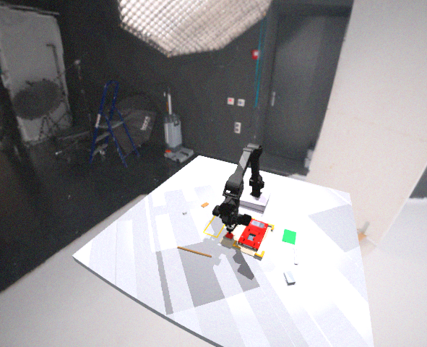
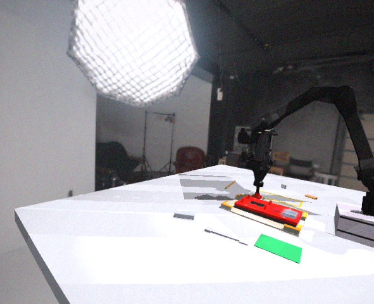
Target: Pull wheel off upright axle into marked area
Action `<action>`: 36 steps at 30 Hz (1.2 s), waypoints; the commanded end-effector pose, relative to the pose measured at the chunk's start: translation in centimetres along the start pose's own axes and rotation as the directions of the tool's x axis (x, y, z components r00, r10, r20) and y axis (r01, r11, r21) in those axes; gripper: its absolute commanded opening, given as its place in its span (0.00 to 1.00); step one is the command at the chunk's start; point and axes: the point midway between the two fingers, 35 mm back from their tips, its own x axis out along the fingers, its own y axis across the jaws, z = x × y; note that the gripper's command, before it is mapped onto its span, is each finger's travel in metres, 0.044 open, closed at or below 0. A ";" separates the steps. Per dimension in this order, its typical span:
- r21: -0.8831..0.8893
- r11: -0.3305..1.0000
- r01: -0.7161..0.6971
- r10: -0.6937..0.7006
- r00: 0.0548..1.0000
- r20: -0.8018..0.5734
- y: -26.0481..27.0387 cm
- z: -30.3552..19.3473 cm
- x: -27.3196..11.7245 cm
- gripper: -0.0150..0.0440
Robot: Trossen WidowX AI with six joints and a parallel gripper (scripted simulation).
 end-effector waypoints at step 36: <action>0.000 1.000 -0.001 0.001 1.000 0.003 0.0 0.1 -1.4 0.25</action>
